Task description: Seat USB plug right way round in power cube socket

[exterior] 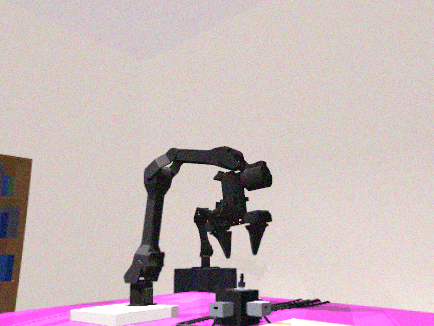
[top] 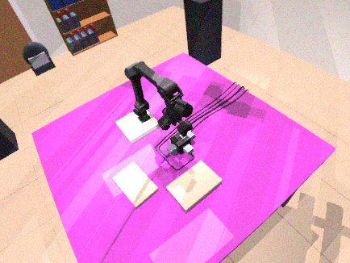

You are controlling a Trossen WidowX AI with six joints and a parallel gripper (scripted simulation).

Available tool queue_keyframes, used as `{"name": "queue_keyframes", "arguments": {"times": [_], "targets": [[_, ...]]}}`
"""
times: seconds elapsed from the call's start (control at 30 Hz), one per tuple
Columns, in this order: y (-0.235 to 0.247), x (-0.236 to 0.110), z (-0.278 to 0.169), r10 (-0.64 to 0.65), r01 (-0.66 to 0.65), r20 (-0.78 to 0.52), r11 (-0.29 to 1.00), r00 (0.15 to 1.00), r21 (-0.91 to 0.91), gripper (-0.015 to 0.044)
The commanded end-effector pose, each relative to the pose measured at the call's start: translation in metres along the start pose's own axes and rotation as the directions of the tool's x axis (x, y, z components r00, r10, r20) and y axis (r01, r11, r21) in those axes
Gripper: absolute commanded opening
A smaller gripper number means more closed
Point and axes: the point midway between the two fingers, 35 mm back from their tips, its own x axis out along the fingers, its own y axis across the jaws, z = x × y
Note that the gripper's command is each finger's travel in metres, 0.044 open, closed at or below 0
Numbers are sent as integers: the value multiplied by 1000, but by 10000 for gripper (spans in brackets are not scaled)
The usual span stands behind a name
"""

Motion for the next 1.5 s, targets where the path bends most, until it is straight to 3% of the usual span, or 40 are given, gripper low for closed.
{"name": "queue_keyframes", "arguments": {"times": [0.0, 1.47], "targets": [[-21, 17, -27, -83, 90, 52, 985, 995, -146, 440], [-24, 48, -26, -87, 95, 55, 983, 995, -155, 440]]}}
